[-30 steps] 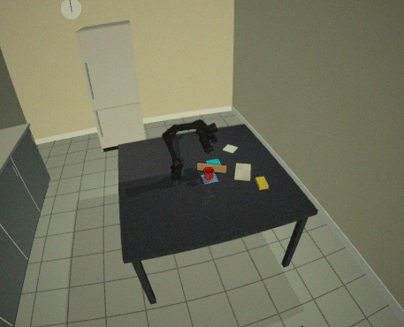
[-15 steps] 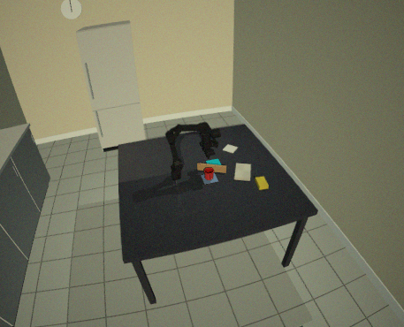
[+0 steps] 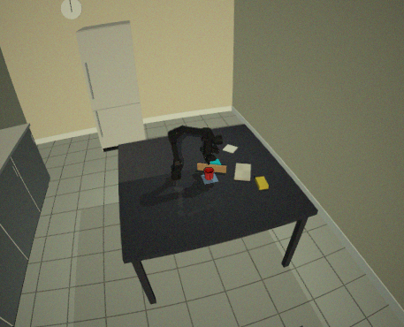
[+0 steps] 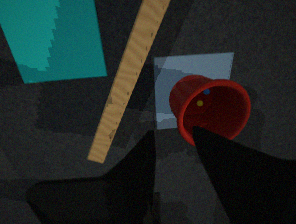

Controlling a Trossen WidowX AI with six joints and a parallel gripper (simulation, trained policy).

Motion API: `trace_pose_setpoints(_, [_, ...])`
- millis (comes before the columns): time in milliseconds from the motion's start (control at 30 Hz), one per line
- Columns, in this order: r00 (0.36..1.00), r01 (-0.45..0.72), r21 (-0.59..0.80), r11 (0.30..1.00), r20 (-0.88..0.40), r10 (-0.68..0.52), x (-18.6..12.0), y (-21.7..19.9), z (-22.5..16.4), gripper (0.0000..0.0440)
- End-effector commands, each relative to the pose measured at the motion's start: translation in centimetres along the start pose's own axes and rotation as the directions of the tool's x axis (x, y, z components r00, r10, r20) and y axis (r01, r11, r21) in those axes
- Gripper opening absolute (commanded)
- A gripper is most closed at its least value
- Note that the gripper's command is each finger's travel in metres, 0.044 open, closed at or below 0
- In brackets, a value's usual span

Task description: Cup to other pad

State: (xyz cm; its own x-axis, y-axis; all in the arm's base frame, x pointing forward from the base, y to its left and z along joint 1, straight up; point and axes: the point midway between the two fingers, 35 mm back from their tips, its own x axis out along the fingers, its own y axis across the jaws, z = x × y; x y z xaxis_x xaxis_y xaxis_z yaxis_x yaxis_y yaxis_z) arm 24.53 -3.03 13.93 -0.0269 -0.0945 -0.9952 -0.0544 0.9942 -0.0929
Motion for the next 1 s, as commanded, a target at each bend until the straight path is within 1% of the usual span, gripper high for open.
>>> trace_pose_setpoints(0, [1.000,0.002,-0.018,1.000,-0.025,-0.003,1.1,-0.4,-0.2,0.0154])
trace_pose_setpoints(367, [0.998,-0.013,-0.089,0.996,-0.068,0.007,4.5,-1.1,-0.6,0.0170])
trace_pose_setpoints(667, [0.995,-0.044,-0.188,0.981,-0.092,0.027,7.8,-1.1,-0.9,0.0171])
trace_pose_setpoints(900, [0.995,-0.057,-0.292,0.955,-0.095,0.030,9.0,-1.3,-1.0,0.0008])
trace_pose_setpoints(967, [0.996,-0.058,-0.316,0.947,-0.089,0.031,8.9,-1.4,-0.8,0.0000])
